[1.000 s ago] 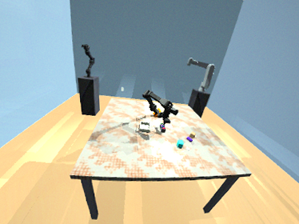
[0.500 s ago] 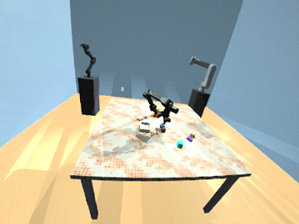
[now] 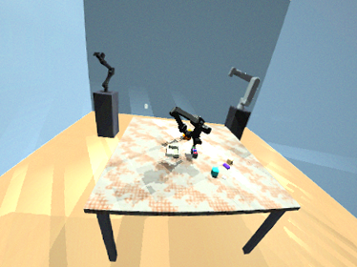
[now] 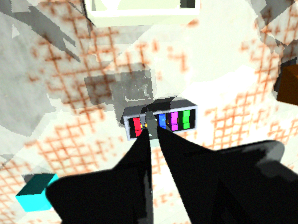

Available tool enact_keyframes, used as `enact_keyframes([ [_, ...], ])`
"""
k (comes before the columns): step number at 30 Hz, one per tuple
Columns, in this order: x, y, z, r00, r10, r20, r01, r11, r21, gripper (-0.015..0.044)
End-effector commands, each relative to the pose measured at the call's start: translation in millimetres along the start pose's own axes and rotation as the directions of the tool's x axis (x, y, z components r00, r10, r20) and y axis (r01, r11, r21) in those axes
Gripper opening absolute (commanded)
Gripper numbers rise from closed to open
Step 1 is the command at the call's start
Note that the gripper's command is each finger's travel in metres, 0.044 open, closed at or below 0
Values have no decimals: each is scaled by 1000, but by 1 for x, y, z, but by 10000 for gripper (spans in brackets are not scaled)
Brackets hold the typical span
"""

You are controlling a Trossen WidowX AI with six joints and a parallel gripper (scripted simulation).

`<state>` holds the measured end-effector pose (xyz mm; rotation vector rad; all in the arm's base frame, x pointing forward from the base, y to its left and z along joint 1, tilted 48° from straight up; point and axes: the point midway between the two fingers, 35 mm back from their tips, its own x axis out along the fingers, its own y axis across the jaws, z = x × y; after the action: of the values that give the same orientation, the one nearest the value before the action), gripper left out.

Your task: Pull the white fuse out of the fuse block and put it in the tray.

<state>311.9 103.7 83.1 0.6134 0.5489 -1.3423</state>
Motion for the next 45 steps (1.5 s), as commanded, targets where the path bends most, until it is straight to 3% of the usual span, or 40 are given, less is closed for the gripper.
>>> enact_keyframes([
  [1, -2, 4, 32, 1000, 5, -3, -5, 1000, 5, 0],
  [20, -2, -16, 165, 1000, 5, 14, -5, 1000, 6, 0],
  [45, 29, -16, 167, 1000, 6, 14, -6, 1000, 7, 0],
])
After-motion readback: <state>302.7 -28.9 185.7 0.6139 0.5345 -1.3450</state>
